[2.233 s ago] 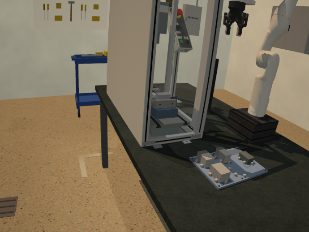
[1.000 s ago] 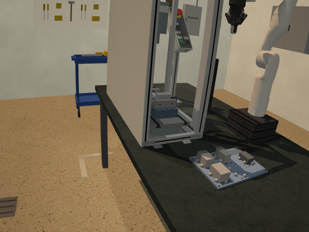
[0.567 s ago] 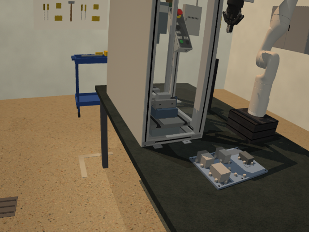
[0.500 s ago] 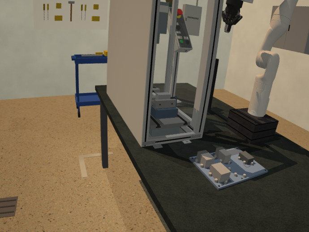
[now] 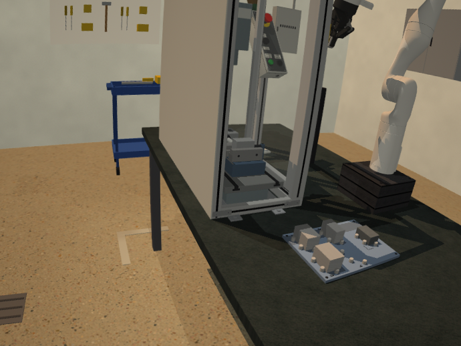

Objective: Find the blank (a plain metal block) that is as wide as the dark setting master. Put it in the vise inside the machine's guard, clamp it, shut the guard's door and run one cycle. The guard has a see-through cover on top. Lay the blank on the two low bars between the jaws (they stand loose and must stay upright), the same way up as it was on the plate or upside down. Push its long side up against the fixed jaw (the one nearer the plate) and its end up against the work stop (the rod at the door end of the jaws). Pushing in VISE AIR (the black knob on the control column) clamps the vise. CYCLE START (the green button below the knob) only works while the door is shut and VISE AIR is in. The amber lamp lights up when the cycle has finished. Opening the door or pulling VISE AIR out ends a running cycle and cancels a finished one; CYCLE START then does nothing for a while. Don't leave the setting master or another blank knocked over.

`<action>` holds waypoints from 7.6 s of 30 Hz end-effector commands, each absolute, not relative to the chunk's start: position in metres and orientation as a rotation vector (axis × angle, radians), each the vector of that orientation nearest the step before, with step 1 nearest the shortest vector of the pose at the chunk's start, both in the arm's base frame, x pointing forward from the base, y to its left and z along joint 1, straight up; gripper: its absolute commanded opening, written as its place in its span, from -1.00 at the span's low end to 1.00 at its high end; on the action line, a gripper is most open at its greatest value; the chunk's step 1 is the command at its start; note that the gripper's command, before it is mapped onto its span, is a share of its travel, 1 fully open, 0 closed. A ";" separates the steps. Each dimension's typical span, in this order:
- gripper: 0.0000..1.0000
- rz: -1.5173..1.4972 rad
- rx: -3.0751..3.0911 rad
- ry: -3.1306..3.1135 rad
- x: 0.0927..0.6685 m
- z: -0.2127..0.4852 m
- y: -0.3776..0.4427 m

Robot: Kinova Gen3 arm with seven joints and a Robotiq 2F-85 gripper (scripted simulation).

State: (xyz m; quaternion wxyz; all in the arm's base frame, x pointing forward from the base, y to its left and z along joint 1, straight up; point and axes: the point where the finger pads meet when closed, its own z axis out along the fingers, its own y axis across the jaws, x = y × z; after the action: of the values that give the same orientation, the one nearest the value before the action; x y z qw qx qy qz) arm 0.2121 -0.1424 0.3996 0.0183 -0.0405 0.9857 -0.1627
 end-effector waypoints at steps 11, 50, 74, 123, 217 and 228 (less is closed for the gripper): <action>-0.80 -0.681 -0.152 3.010 0.216 0.398 -0.168; -0.80 -1.501 -0.297 2.612 0.229 0.396 -0.264; -0.80 -1.501 -0.297 2.612 0.235 0.381 -0.289; -0.80 -1.501 -0.297 2.612 0.251 0.341 -0.356; -0.80 -1.501 -0.297 2.612 0.257 0.326 -0.381; -0.80 -1.501 -0.297 2.612 0.257 0.325 -0.383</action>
State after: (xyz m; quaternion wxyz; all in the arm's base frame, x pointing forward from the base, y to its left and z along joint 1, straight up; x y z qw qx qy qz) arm 0.2569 -0.3826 0.3246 0.0567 -0.0982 0.8617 -0.4947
